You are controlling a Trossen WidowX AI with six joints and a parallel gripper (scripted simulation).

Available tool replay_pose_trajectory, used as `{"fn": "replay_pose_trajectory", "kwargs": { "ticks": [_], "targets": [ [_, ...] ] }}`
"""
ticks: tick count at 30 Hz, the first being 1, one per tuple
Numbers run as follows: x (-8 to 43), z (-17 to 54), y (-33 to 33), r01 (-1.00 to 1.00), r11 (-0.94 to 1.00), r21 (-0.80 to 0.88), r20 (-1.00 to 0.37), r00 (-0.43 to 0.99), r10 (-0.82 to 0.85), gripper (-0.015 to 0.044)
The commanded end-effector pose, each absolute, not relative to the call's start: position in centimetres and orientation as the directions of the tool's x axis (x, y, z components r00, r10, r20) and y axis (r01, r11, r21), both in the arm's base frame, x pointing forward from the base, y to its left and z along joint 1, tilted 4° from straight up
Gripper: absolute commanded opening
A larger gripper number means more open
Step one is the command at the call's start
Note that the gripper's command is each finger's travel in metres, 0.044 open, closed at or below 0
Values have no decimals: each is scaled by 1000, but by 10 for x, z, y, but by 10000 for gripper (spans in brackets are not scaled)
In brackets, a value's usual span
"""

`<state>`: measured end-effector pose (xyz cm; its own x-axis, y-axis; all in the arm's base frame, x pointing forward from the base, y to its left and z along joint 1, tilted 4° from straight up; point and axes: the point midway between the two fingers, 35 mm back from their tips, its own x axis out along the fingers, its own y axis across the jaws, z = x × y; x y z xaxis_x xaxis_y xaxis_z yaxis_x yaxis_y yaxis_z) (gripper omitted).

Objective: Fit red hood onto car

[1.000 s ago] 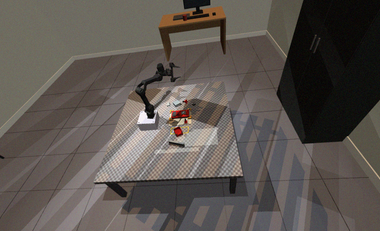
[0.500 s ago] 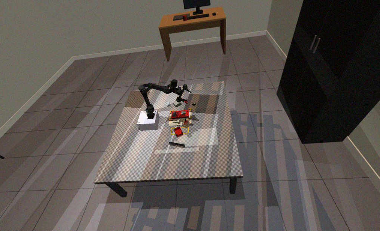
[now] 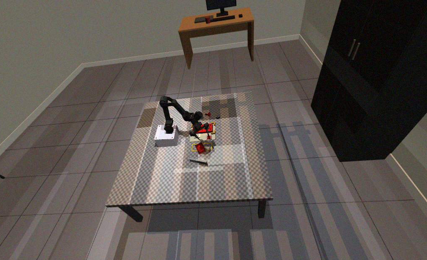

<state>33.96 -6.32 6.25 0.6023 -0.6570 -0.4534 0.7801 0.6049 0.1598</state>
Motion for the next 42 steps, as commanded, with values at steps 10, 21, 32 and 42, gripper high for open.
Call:
{"fn": "replay_pose_trajectory", "kwargs": {
  "ticks": [10,21,32,42],
  "targets": [
    [299,23,-103,849,525,51,-537,466,-703,440],
    [301,13,-102,849,525,53,-536,468,-703,440],
    [302,2,-101,849,525,56,-534,470,-703,440],
    [303,-7,-101,849,525,59,-533,471,-702,440]
  ]
}}
